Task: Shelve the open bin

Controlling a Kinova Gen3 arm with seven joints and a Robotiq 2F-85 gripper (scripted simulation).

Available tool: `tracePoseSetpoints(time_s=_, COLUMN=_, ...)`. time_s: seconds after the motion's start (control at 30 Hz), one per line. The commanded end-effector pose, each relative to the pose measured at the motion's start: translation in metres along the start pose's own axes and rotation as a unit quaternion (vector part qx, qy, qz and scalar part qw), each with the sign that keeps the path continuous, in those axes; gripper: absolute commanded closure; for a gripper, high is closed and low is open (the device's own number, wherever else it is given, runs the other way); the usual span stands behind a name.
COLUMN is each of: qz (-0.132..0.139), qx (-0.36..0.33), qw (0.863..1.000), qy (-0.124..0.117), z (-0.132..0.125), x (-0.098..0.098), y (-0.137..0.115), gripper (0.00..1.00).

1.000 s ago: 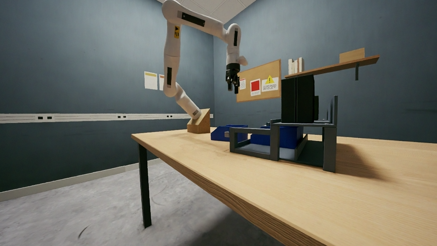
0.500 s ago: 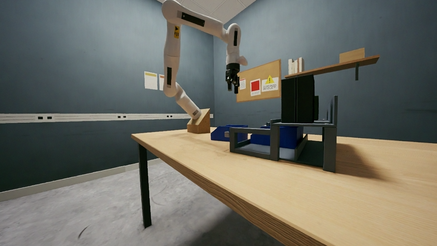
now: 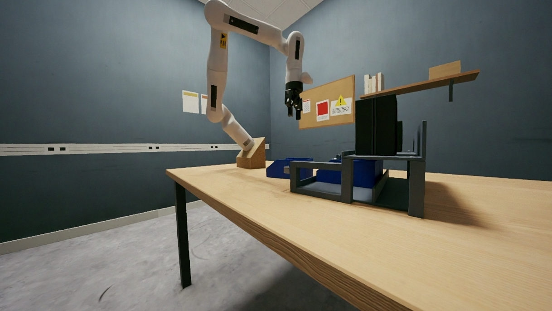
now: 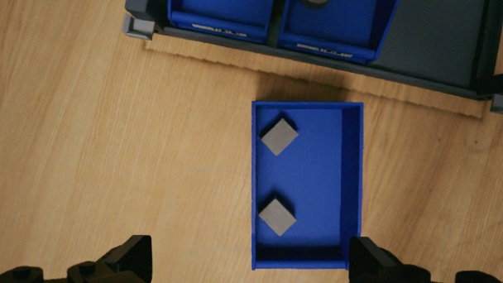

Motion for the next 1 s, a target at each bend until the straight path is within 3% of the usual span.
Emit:
tracePoseSetpoints(time_s=0.0, qz=0.001, qx=0.0, qw=1.0, qy=0.0, z=0.0, x=-0.001, y=0.0, gripper=0.0)
tracePoseSetpoints(time_s=0.9, qz=0.001, qx=0.0, qw=1.0, qy=0.0, z=0.0, x=0.0, y=0.0, gripper=0.0)
tracePoseSetpoints(time_s=0.97, qz=0.001, qx=0.0, qw=1.0, qy=0.0, z=0.0, x=-0.022, y=0.0, gripper=0.0)
Point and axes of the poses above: the point where the finger pads meet when closed, its own x axis back along the fingers, its own z axis across the jaws, y = z × x, the point moved 6 cm from there along x, back along the fingers, and after that the axes turned 7 degrees about -x, right-handed, at the moved point
